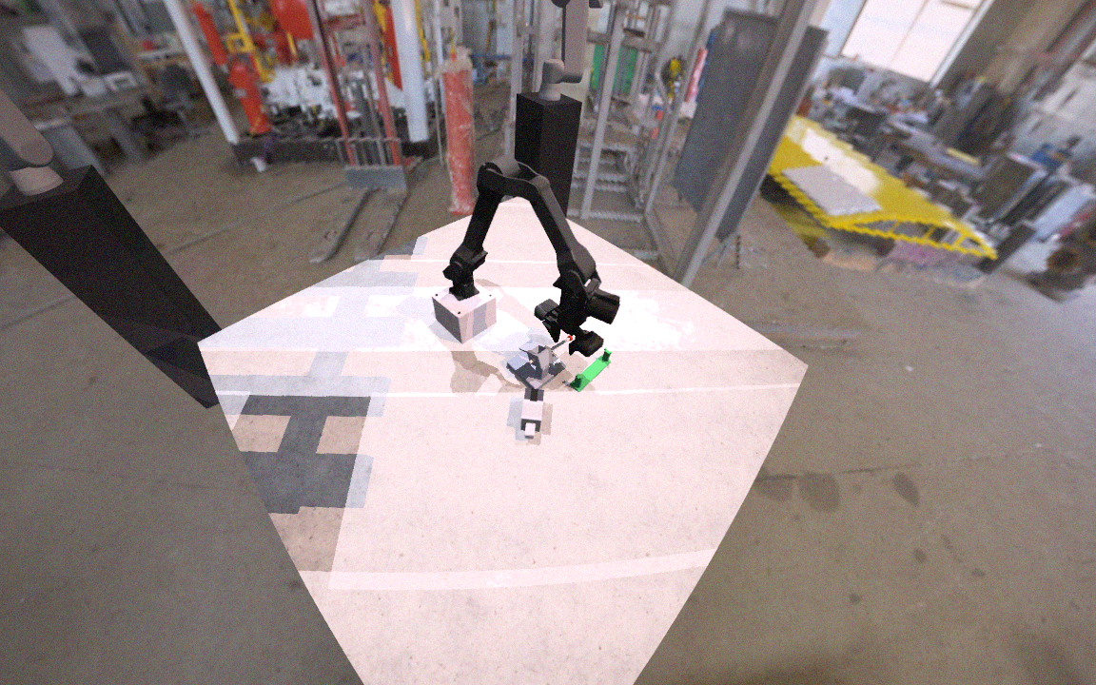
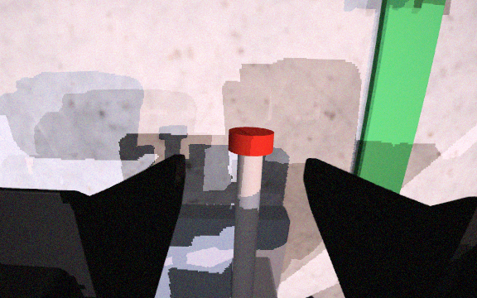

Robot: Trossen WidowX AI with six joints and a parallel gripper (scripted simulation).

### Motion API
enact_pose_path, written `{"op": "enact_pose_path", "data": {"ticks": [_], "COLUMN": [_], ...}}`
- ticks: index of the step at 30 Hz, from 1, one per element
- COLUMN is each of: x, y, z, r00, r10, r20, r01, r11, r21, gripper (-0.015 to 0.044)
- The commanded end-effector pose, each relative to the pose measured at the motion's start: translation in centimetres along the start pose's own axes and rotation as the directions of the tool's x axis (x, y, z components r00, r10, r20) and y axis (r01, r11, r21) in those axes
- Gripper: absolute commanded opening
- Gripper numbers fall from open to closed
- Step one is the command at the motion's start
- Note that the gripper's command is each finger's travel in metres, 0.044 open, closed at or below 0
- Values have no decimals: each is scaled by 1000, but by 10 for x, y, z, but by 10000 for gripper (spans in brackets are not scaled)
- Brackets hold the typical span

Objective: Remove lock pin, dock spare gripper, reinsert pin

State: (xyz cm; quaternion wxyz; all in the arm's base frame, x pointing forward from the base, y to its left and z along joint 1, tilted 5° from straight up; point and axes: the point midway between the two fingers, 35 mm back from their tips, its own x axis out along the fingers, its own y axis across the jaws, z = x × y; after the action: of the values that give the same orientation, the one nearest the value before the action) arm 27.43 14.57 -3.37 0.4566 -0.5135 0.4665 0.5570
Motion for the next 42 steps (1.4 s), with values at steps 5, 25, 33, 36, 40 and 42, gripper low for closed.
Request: {"op": "enact_pose_path", "data": {"ticks": [5, 25, 33, 36, 40, 42], "x": [1, -5, -8, -9, -10, -11], "y": [1, 0, 0, 0, 0, -1], "z": [-1, 3, 8, 10, 12, 14], "r00": [1000, 995, 990, 989, 989, 989], "r10": [2, 5, 6, 6, 6, 6], "r20": [-4, 100, 142, 145, 147, 147], "r01": [-2, -6, -6, -6, -6, -6], "r11": [1000, 1000, 1000, 1000, 1000, 1000], "r21": [5, 3, -1, -3, -3, -3], "gripper": [64, 0, 0, 0, 0, 0]}}
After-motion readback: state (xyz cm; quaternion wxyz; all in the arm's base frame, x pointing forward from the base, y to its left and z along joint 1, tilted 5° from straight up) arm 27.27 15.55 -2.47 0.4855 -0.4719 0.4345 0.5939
